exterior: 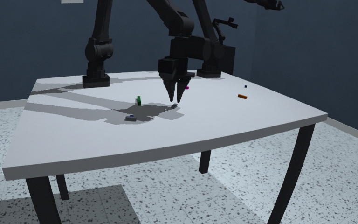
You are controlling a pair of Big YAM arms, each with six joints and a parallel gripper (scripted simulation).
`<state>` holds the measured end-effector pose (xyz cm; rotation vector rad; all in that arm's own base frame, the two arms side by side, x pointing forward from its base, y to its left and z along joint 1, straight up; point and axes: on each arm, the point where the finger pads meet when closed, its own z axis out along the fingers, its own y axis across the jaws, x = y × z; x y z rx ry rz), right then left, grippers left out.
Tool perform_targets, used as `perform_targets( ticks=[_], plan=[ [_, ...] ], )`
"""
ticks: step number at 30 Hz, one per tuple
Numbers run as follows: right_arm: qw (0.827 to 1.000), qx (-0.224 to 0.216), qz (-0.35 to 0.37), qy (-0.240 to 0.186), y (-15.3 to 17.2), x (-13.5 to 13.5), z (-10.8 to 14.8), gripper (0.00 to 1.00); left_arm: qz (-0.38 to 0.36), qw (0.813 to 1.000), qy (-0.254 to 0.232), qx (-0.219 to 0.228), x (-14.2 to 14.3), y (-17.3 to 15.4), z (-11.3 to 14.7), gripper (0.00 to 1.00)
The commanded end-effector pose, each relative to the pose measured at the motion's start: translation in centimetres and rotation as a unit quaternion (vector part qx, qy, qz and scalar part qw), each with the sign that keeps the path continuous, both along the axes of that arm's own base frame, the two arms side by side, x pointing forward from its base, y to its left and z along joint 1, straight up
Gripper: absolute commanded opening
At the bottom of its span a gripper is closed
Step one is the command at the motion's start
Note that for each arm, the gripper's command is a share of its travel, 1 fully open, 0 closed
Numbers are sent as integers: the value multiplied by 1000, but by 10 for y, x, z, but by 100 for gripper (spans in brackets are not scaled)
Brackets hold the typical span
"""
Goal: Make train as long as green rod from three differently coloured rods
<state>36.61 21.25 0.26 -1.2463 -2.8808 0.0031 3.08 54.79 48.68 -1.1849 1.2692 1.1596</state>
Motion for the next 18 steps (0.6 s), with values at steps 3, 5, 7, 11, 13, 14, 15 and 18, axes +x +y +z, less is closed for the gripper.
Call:
perform_targets(
  ticks=[3,5,7,11,13,14,15,18],
  plan=[
    [1000,6,0,-13,6,5,4,23,5,1000,-6,16,-5,-4,14,100],
    [1000,5,0,-11,6,4,2,23,5,1000,-6,16,-5,-4,14,100],
    [1000,4,0,-9,6,4,-1,23,5,1000,-6,16,-5,-4,14,100],
    [1000,0,0,-3,4,1,-9,23,5,1000,-6,16,-5,-4,14,100],
    [1000,2,0,-6,6,4,-9,23,5,1000,-6,16,-5,-4,14,100],
    [1000,2,0,-5,5,3,-11,23,5,1000,-6,16,-5,-4,14,100],
    [1000,0,0,-3,4,1,-14,23,5,1000,-6,16,-5,-4,14,100],
    [1000,3,0,-7,6,5,-15,23,5,1000,-6,16,-5,-4,14,100]
  ],
)
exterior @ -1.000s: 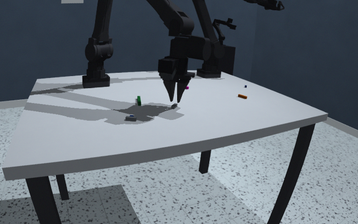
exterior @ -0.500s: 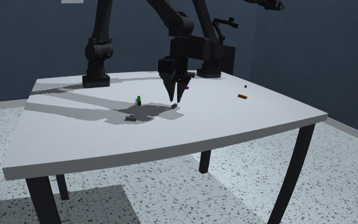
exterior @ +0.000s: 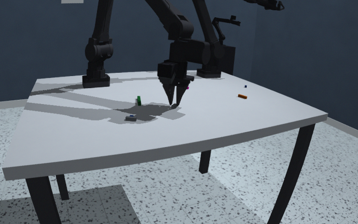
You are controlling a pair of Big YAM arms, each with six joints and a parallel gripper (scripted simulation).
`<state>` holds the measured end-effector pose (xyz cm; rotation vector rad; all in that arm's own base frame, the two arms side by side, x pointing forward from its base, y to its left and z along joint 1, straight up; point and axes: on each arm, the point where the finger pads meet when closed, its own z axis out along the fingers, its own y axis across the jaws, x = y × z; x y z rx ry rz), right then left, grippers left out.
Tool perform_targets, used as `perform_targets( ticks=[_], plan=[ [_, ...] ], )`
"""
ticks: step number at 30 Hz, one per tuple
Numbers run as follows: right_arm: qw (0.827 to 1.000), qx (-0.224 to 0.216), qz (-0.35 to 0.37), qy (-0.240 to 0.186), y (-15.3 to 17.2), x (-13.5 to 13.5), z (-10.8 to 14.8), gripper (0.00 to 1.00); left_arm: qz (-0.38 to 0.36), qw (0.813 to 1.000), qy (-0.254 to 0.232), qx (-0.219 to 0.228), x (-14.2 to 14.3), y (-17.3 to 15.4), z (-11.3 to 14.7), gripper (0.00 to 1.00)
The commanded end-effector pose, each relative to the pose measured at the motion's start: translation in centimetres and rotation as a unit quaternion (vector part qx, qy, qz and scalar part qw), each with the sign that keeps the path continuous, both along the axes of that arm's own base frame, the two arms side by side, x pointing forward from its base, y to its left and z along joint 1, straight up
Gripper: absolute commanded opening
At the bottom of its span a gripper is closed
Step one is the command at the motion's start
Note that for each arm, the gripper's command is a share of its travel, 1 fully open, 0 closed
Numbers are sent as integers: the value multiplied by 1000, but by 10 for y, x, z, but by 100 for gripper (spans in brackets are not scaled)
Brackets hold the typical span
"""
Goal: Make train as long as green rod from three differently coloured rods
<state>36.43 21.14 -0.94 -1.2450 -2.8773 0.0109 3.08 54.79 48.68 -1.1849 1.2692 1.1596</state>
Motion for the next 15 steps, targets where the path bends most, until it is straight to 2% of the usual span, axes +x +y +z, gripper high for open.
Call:
perform_targets(
  ticks=[1,3,4,9,15],
  plan=[
    [1000,3,0,-8,6,5,-5,23,5,1000,-6,16,-5,-4,14,100],
    [1000,3,0,-8,6,5,-5,23,5,1000,-6,16,-5,-4,14,100],
    [1000,10,0,-20,7,6,6,23,5,1000,-6,16,-5,-4,14,100],
    [1000,2,0,-6,5,3,-11,23,5,1000,-6,16,-5,-4,14,100],
    [1000,5,0,-10,7,6,-9,23,5,1000,-6,16,-5,-4,14,100]
  ],
)
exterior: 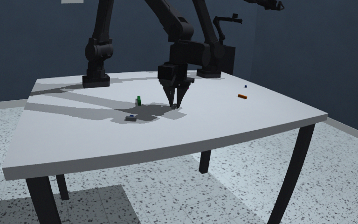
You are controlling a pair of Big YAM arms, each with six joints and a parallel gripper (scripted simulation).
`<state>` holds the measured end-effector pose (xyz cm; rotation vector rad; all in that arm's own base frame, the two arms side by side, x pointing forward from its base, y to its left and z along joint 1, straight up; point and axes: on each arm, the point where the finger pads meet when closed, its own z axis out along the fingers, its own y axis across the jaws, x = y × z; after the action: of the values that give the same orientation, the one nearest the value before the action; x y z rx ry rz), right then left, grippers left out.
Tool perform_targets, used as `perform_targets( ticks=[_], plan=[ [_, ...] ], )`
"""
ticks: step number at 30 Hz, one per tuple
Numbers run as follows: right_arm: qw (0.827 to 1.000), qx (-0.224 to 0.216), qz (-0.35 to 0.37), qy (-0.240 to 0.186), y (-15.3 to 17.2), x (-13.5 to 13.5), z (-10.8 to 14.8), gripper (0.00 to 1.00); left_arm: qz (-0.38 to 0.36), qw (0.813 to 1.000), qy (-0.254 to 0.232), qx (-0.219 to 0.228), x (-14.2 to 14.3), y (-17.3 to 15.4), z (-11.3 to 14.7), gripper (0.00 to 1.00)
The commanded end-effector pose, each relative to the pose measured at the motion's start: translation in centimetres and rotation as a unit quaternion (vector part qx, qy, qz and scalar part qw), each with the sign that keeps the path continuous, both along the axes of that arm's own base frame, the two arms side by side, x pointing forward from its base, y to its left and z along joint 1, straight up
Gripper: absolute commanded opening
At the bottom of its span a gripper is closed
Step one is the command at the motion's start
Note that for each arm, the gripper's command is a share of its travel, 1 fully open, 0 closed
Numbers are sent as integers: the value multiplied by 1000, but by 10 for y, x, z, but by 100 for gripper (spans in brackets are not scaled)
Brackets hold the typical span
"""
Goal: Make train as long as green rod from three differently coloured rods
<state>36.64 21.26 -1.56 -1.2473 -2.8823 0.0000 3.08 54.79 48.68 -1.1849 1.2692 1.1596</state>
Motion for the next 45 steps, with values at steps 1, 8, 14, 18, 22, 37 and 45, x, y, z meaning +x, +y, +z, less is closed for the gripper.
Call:
perform_targets(
  ticks=[1,8,14,18,22,37,45],
  plan=[
    [1000,3,0,-6,5,4,-3,23,5,1000,-6,16,-5,-4,14,100],
    [1000,3,0,-6,5,4,-3,23,5,1000,-6,16,-5,-4,14,100],
    [1000,3,0,-6,5,4,-3,23,5,1000,-6,16,-5,-4,14,100],
    [1000,3,0,-6,5,4,-3,23,5,1000,-6,16,-5,-4,14,100],
    [1000,3,0,-6,5,4,-3,23,5,1000,-6,16,-5,-4,14,100],
    [1000,3,0,-6,5,4,-3,4,5,1000,-6,16,-5,-4,14,100],
    [1000,3,0,-7,6,4,-2,4,5,1000,-6,16,-5,-4,14,100]
  ],
)
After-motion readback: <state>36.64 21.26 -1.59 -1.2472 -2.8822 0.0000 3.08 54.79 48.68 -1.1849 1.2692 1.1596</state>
